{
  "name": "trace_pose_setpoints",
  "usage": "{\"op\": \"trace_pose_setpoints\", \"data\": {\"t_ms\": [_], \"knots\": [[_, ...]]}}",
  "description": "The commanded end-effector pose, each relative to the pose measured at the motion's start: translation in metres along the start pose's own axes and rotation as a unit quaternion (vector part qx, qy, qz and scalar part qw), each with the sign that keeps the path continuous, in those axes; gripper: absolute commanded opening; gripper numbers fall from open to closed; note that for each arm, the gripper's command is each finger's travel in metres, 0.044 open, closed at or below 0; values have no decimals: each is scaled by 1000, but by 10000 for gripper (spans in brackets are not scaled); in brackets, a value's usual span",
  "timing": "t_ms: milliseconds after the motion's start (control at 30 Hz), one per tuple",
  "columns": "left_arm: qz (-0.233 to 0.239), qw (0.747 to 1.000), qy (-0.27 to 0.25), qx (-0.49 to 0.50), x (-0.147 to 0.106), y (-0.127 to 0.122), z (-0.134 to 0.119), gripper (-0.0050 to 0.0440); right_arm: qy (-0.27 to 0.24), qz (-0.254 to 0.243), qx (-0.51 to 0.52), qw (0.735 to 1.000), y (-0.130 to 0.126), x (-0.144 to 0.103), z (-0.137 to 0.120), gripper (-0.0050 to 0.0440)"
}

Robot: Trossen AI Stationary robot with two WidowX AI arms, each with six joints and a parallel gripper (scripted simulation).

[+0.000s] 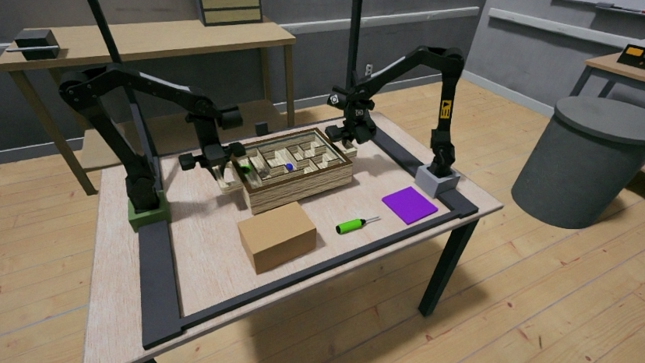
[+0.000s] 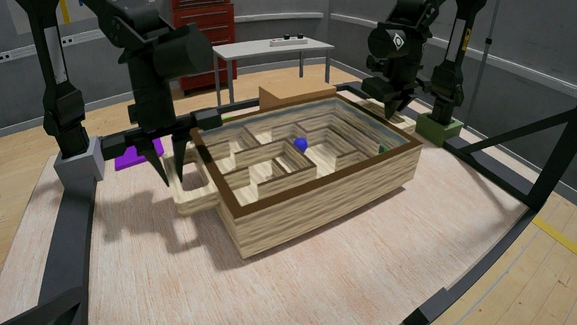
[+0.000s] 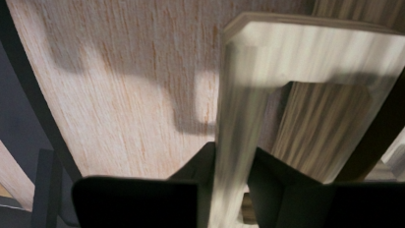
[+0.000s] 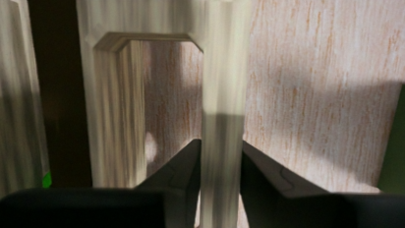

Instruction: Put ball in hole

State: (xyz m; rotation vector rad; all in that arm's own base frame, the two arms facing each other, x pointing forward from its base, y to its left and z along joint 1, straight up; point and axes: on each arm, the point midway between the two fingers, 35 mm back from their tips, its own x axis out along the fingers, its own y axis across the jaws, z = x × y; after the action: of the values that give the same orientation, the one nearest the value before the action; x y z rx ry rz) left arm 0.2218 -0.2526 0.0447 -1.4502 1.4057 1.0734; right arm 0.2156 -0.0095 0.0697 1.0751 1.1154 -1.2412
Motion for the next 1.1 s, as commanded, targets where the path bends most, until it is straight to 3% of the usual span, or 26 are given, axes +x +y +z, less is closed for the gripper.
{"op": "trace_pose_setpoints", "data": {"t_ms": [0, 33, 167, 400, 467, 633, 700, 800, 967, 1067], "knots": [[0, 999, 44, 6, -28, -5, -16, -50, 13, 29, 3, 1000, -1, 2, 2, -50], [-9, 999, 41, 8, -13, 2, -5, -50, 20, 22, 2, 1000, 7, -13, 5, -50], [8, 999, 44, 4, -32, -7, -18, -50, 8, 37, 3, 999, -2, 6, 1, -50], [0, 999, 37, 7, -26, -4, -18, -50, 2, 37, 5, 999, 5, -6, 2, -50], [-5, 1000, 1, 6, -5, 4, -9, -50, -19, 12, 2, 1000, 8, -13, 1, -50], [-26, 999, -14, 13, -1, 5, -10, -50, -37, -4, 0, 999, 10, -19, -1, -50], [-31, 999, 10, 15, 0, 6, -6, -50, -9, -9, -2, 1000, 10, -22, 3, -50], [-14, 999, 32, 10, -21, -4, -16, -50, 1, 14, 1, 1000, -1, -3, 2, -50], [-12, 999, 33, 10, -21, -4, -16, -50, 2, 20, 2, 1000, 2, -7, 3, -50], [9, 998, 57, 4, -33, -8, -15, -50, 27, 38, 4, 999, -3, 6, 2, -50]]}}
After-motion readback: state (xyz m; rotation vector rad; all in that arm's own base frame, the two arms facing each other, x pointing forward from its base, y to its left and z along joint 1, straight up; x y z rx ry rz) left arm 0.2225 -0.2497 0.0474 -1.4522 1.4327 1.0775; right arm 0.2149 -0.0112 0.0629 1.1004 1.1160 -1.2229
